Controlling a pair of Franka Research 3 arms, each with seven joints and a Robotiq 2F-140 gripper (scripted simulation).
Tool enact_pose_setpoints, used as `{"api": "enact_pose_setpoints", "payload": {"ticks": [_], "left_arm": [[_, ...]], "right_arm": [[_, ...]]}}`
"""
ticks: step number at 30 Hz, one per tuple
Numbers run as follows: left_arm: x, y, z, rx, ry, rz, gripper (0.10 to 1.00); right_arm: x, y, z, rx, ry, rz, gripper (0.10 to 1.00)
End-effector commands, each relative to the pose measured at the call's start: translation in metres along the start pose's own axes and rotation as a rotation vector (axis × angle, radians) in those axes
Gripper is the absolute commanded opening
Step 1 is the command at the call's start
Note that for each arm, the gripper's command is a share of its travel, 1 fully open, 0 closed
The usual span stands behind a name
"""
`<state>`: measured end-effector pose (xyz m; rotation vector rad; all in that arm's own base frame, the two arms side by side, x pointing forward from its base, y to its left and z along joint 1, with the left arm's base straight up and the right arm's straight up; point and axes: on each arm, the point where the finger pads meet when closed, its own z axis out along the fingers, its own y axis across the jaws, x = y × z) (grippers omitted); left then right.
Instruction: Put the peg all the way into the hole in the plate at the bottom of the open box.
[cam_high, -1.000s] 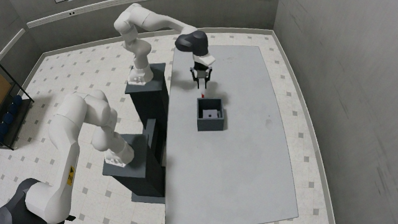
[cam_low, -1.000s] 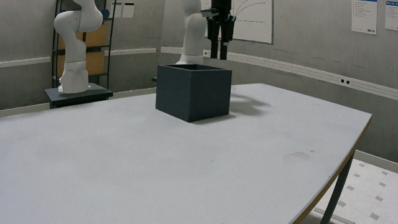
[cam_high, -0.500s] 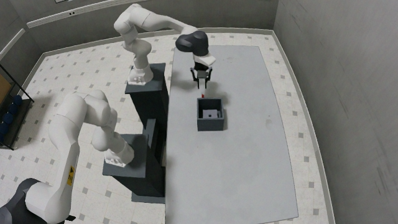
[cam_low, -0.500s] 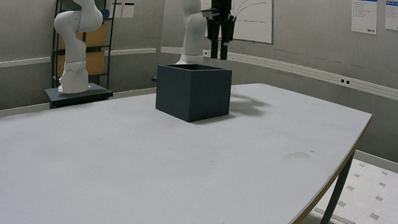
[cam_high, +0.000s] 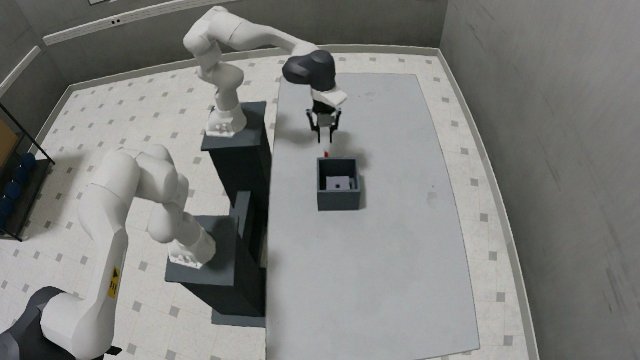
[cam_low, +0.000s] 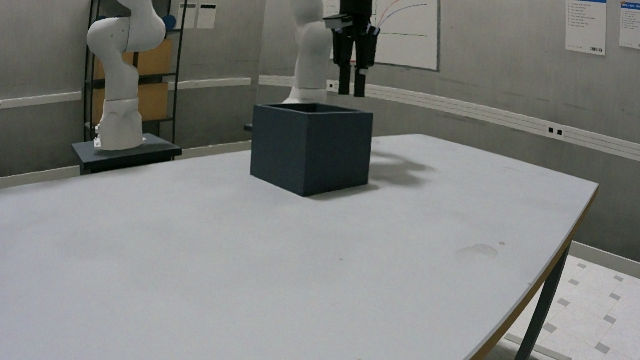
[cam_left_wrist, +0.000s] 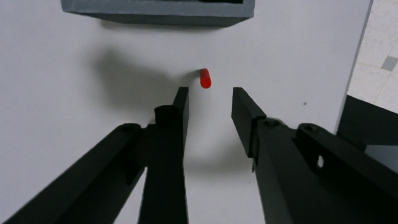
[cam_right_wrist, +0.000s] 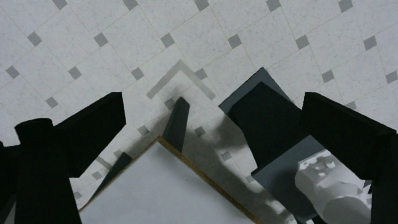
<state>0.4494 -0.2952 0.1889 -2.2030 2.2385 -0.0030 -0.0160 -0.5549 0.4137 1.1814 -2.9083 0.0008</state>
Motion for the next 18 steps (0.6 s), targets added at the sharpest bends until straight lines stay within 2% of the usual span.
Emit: {"api": "enact_pose_setpoints", "payload": {"ticks": [1, 7, 9, 18], "left_arm": [[0.0, 0.0, 0.006, -0.002, -0.001, -0.009, 0.327], [0.001, 0.0, 0.04, -0.002, -0.001, -0.009, 0.327], [0.001, 0.0, 0.04, -0.002, -0.001, -0.009, 0.327], [0.001, -0.001, 0.089, -0.002, -0.001, -0.009, 0.327]], "right_arm": [[0.0, 0.0, 0.0, 0.0, 0.0, 0.0, 1.0], [0.0, 0.0, 0.0, 0.0, 0.0, 0.0, 1.0], [0.0, 0.0, 0.0, 0.0, 0.0, 0.0, 1.0], [0.0, 0.0, 0.0, 0.0, 0.0, 0.0, 1.0]]}}
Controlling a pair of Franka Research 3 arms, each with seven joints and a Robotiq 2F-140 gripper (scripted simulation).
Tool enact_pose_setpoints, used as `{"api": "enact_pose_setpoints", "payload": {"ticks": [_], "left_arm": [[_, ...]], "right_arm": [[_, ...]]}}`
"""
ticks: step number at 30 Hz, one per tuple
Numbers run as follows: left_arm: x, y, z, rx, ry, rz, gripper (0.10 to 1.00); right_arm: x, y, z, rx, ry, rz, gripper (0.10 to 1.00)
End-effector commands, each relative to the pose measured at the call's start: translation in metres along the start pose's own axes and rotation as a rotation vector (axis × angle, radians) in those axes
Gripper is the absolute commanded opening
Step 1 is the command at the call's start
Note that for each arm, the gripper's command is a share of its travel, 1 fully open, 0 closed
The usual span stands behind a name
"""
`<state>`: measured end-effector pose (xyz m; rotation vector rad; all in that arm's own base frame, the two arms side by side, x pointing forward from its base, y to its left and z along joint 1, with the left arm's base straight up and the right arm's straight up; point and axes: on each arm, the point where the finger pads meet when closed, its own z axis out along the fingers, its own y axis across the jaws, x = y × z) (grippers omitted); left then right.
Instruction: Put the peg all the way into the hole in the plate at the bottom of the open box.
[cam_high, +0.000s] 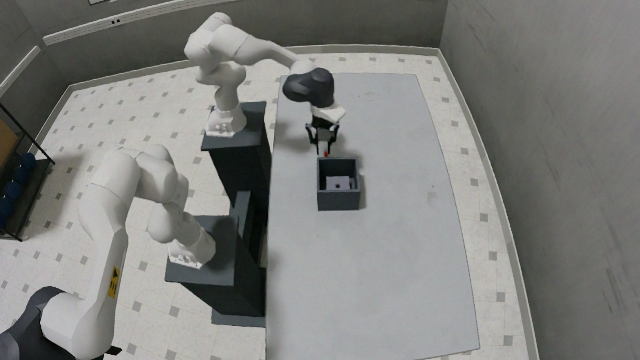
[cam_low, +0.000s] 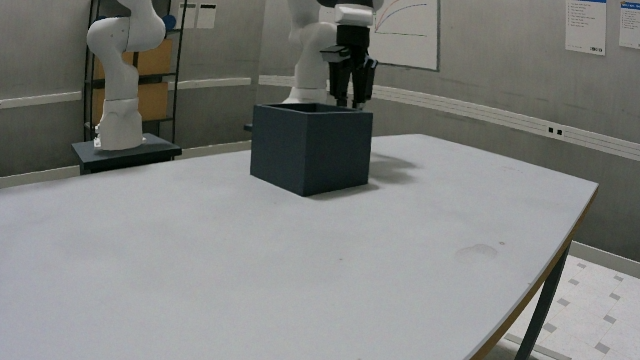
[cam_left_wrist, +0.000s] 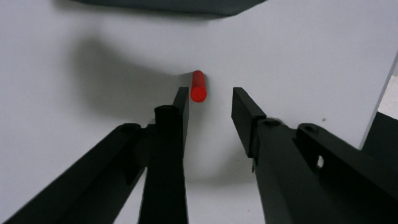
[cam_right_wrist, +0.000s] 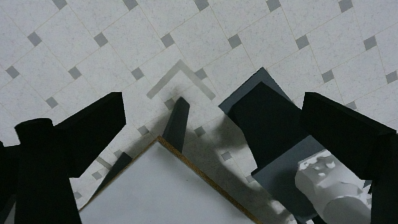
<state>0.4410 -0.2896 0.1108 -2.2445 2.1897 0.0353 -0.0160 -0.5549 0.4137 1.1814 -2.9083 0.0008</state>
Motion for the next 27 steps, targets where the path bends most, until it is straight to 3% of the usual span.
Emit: {"api": "enact_pose_setpoints", "payload": {"ticks": [1, 6, 27], "left_arm": [[0.0072, -0.0096, 0.0139, 0.012, 0.02, 0.031, 0.327], [0.0074, -0.0097, 0.0216, 0.012, 0.02, 0.031, 0.327], [0.0074, -0.0097, 0.0218, 0.012, 0.02, 0.031, 0.327]], "right_arm": [[0.0001, 0.0001, -0.0002, 0.0, 0.0, 0.0, 1.0], [0.0001, 0.0001, -0.0002, 0.0, 0.0, 0.0, 1.0], [0.0001, 0.0001, -0.0002, 0.0, 0.0, 0.0, 1.0]]}}
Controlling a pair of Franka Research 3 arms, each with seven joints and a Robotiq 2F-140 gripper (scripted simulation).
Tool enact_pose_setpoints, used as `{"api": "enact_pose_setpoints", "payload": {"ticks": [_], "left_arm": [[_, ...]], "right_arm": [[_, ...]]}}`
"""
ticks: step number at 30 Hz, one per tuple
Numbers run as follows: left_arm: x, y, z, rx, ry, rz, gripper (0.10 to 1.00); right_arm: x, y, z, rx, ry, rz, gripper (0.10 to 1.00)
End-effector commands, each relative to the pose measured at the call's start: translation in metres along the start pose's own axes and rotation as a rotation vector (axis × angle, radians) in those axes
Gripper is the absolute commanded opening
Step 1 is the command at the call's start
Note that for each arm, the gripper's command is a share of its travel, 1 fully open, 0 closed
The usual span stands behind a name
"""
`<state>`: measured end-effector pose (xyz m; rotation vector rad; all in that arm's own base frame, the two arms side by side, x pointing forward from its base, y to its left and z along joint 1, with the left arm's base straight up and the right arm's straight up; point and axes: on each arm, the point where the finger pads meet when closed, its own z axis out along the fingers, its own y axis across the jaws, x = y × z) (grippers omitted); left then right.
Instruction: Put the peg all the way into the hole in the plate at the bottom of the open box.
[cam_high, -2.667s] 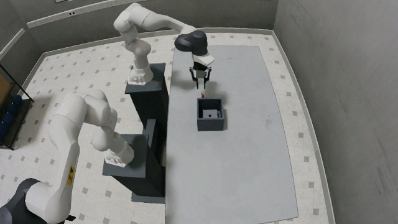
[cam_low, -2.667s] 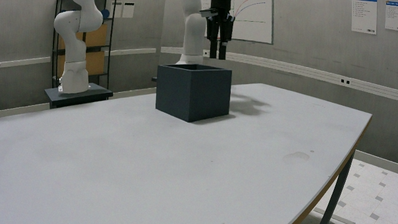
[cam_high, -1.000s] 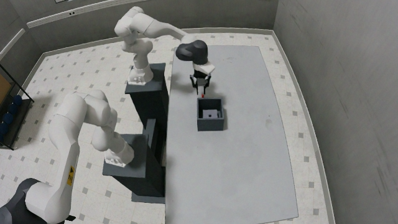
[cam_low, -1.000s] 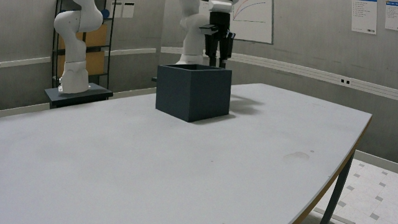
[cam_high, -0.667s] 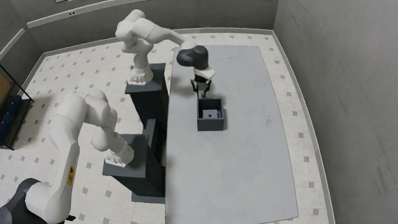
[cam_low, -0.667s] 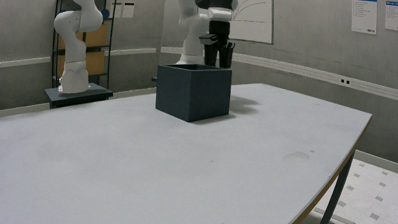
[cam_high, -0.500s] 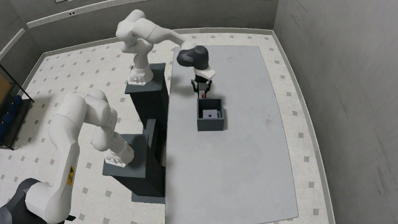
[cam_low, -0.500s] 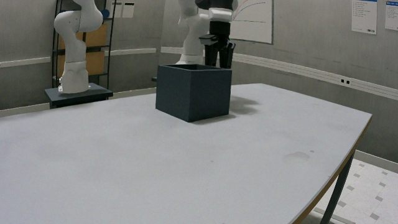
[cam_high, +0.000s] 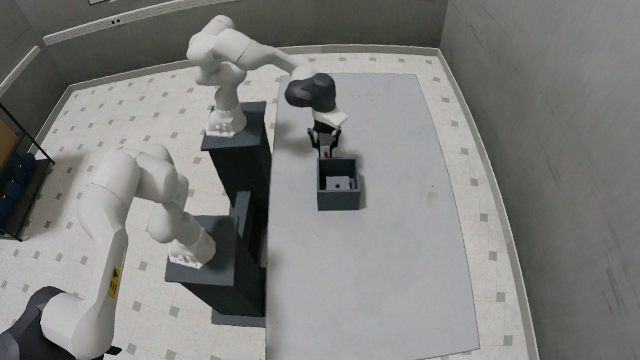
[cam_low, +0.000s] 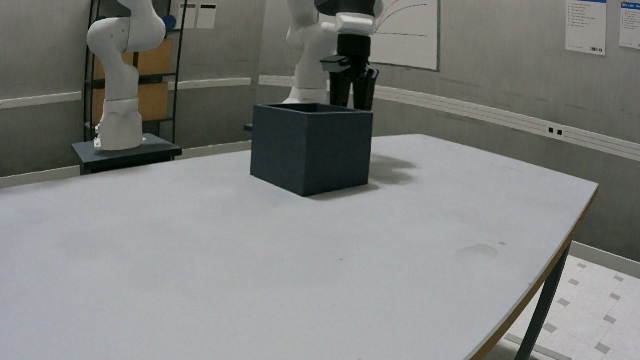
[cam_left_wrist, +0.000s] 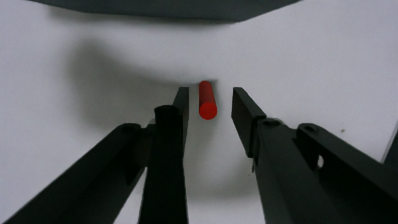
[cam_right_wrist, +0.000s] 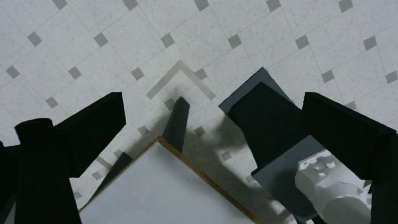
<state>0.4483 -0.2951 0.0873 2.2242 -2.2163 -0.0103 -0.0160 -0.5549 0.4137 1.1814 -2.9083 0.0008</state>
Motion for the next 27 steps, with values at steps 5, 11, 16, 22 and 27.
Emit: {"api": "enact_pose_setpoints", "payload": {"ticks": [5, 11, 16, 22, 27], "left_arm": [[0.0012, -0.0023, -0.0015, 0.006, 0.003, 0.01, 0.327], [0.0012, -0.0023, -0.0015, 0.006, 0.003, 0.01, 0.099], [0.0012, -0.0023, -0.0015, 0.006, 0.003, 0.01, 0.099], [0.0012, -0.0023, -0.0015, 0.006, 0.003, 0.01, 0.099], [0.0012, -0.0023, -0.0015, 0.006, 0.003, 0.01, 0.099]], "right_arm": [[0.0001, 0.0001, -0.0002, 0.0, 0.0, 0.0, 1.0], [0.0001, 0.0001, -0.0002, 0.0, 0.0, 0.0, 1.0], [0.0001, 0.0001, -0.0002, 0.0, 0.0, 0.0, 1.0], [0.0001, 0.0001, -0.0002, 0.0, 0.0, 0.0, 1.0], [0.0001, 0.0001, -0.0002, 0.0, 0.0, 0.0, 1.0]]}}
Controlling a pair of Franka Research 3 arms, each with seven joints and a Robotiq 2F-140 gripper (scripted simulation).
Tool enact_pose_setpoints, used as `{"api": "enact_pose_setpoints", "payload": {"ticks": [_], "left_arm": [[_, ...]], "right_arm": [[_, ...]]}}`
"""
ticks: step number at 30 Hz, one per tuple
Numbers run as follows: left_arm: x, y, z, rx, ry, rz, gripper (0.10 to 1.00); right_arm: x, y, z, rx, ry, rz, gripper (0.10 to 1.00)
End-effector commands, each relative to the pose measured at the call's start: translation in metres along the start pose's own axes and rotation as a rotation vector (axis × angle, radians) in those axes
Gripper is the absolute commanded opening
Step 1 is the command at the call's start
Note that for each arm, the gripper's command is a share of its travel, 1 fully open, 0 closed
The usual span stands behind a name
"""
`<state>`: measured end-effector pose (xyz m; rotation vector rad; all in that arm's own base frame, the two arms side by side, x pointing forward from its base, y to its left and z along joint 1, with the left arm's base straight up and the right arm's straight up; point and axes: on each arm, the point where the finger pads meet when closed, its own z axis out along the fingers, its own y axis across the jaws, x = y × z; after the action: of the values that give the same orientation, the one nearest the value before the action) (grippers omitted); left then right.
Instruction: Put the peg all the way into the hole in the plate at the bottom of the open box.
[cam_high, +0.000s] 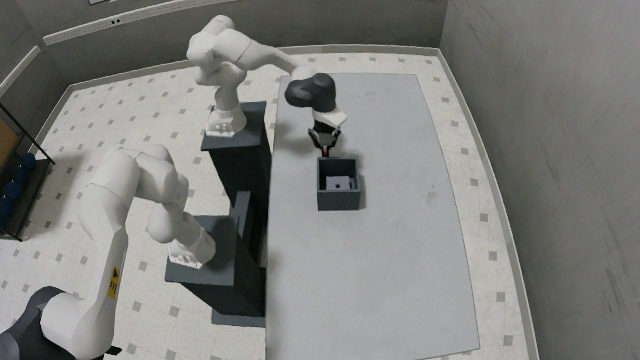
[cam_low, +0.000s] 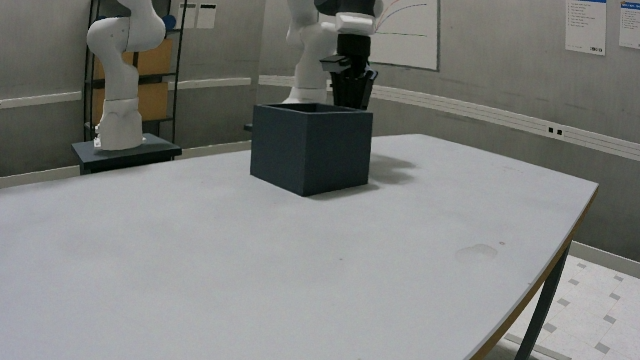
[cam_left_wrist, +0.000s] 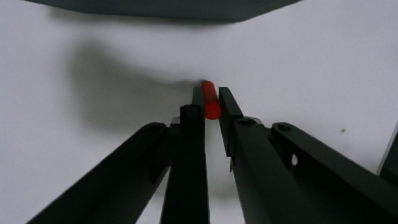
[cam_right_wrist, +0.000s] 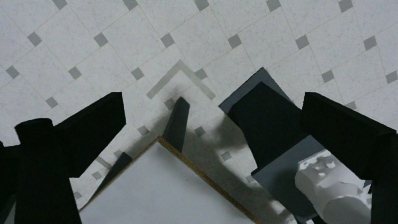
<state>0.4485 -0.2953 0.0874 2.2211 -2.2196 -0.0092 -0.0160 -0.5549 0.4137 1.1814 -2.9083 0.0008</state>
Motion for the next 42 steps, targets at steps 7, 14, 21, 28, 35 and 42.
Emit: {"api": "enact_pose_setpoints", "payload": {"ticks": [7, 14, 21, 28, 35, 42], "left_arm": [[0.001, -0.002, -0.001, 0.005, 0.003, 0.007, 0.099], [0.001, -0.002, -0.002, 0.005, 0.003, 0.007, 0.099], [0.001, -0.002, -0.017, 0.005, 0.003, 0.007, 0.099], [0.001, -0.002, -0.062, 0.005, 0.003, 0.007, 0.099], [0.001, -0.001, -0.132, 0.005, 0.003, 0.007, 0.099], [0.001, -0.001, -0.156, 0.005, 0.003, 0.007, 0.099]], "right_arm": [[0.0, 0.0, 0.0, 0.0, 0.0, 0.0, 1.0], [0.0, 0.0, 0.0, 0.0, 0.0, 0.0, 1.0], [0.0, 0.0, 0.0, 0.0, 0.0, 0.0, 1.0], [0.0, 0.0, 0.0, 0.0, 0.0, 0.0, 1.0], [0.0, 0.0, 0.0, 0.0, 0.0, 0.0, 1.0], [0.0, 0.0, 0.0, 0.0, 0.0, 0.0, 1.0]]}}
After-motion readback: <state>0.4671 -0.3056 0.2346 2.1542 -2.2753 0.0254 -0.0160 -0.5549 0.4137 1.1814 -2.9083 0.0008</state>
